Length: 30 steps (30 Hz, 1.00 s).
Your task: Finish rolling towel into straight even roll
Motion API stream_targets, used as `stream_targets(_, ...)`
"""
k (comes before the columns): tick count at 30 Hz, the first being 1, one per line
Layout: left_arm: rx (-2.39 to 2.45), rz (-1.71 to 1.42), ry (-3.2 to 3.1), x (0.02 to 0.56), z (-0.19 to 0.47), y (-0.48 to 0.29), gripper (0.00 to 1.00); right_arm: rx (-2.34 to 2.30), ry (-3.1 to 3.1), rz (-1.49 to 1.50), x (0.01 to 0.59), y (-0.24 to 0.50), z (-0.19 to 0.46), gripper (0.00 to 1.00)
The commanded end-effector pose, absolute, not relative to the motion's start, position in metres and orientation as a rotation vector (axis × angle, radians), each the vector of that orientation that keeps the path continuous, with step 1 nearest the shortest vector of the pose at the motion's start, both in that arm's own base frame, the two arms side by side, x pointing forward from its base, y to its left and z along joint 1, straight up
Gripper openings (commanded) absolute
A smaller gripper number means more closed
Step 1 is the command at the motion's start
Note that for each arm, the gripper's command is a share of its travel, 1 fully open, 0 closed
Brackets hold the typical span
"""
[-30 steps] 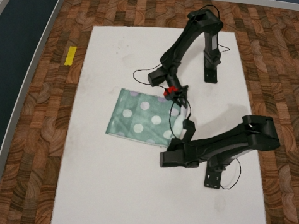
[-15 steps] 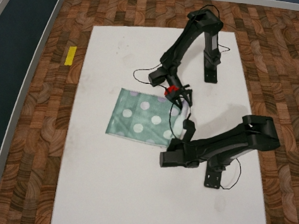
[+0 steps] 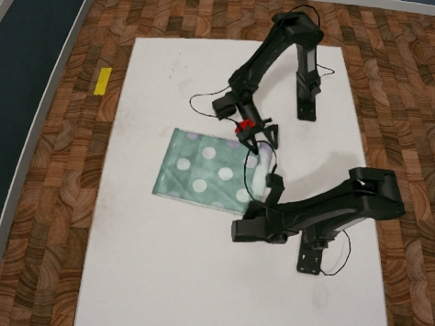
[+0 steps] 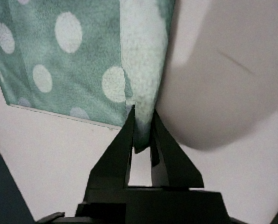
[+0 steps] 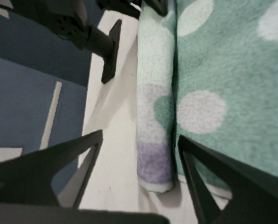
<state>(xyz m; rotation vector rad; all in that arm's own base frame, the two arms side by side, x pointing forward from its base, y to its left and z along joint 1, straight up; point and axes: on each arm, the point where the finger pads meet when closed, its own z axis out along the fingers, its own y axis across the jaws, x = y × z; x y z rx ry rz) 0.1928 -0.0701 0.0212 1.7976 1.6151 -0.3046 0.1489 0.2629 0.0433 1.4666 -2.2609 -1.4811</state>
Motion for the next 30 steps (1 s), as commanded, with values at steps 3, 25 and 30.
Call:
stream_targets(3,1.795,-0.398,1.678,0.189,0.021,-0.073,0.17,1.536,-2.264,-1.442,0.166,0.248,0.060,0.85)
stream_targets(25,1.812,-0.942,2.059,0.189,0.027,-0.073,0.17,1.869,-2.481,-1.217,0.167,0.240,0.078,0.90)
stream_targets(30,1.796,-1.101,2.153,0.189,0.029,-0.073,0.17,2.119,-2.620,-1.002,0.158,0.249,0.079,0.92)
